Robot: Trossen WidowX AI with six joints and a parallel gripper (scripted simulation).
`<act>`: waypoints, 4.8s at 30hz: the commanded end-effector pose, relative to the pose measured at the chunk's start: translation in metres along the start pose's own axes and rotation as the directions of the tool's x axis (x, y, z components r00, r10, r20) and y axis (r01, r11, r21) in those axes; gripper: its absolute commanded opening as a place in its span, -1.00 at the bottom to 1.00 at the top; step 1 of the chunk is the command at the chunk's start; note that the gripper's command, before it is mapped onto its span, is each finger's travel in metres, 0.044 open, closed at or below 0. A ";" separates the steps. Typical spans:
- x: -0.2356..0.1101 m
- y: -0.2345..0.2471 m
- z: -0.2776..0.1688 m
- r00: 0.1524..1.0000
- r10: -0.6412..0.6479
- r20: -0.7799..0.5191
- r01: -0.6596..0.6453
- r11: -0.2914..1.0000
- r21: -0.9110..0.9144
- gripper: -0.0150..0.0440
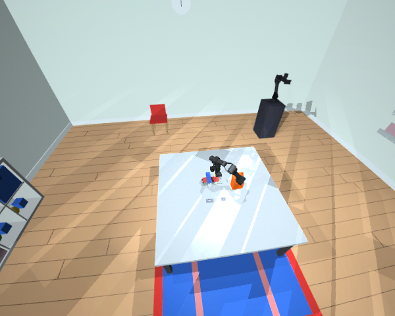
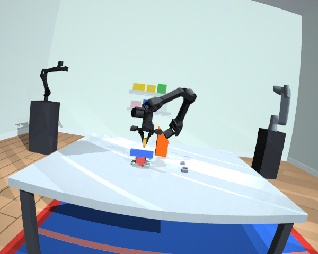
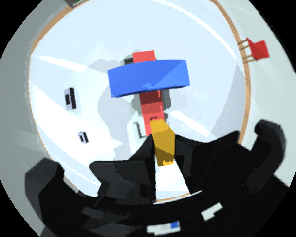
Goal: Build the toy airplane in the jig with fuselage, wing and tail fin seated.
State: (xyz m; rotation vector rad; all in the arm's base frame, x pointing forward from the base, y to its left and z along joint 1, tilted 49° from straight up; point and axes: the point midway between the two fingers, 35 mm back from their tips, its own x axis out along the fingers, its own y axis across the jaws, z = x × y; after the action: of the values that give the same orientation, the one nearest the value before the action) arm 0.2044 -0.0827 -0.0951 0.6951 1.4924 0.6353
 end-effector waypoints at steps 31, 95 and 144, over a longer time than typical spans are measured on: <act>0.017 -0.003 0.001 1.000 -0.006 0.000 0.006 1.000 -0.008 -0.27; 0.042 -0.003 -0.001 1.000 -0.004 0.000 0.004 1.000 -0.009 -0.27; 0.013 -0.006 0.004 1.000 -0.009 0.004 0.009 1.000 -0.010 0.39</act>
State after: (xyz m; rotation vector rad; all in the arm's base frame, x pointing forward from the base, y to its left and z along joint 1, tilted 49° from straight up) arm 0.2033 -0.0578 -0.1193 0.6961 1.4951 0.6444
